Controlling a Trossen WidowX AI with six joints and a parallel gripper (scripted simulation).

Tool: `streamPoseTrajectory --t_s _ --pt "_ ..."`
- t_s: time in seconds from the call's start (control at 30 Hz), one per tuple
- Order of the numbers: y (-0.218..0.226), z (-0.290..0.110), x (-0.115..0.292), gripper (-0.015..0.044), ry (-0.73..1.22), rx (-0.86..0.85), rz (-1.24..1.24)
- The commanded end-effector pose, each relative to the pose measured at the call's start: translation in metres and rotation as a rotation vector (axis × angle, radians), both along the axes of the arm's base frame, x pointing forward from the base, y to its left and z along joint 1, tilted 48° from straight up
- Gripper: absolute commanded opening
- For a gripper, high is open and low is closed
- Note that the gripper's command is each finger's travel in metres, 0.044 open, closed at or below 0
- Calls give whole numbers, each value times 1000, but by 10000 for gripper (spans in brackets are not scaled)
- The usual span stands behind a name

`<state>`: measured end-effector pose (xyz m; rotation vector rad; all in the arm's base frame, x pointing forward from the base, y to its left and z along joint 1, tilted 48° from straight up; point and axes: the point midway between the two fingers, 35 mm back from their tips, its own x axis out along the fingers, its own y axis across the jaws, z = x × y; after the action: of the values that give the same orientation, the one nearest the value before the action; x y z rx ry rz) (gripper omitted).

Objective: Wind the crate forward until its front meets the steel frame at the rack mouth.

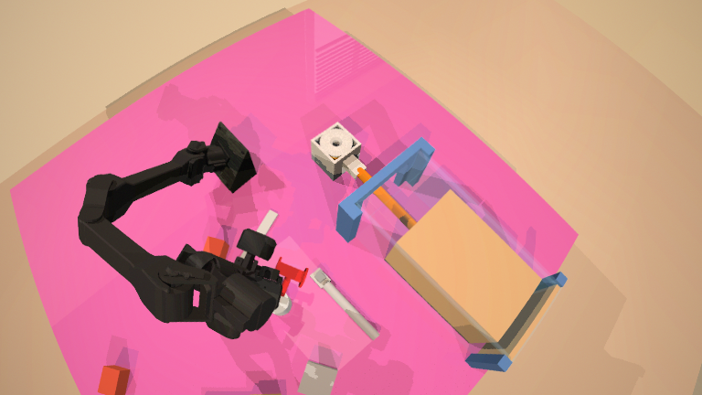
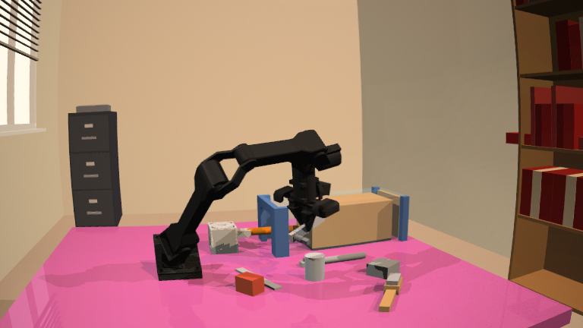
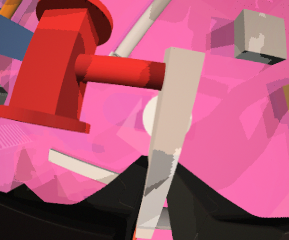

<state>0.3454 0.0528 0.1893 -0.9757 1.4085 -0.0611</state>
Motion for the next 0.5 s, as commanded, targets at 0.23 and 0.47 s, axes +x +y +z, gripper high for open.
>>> streamPoseTrajectory --t_s 0.23,0.47 --pt "73 -63 -21 0 -6 68 -60" --pt "112 -101 -47 0 -13 89 -112"
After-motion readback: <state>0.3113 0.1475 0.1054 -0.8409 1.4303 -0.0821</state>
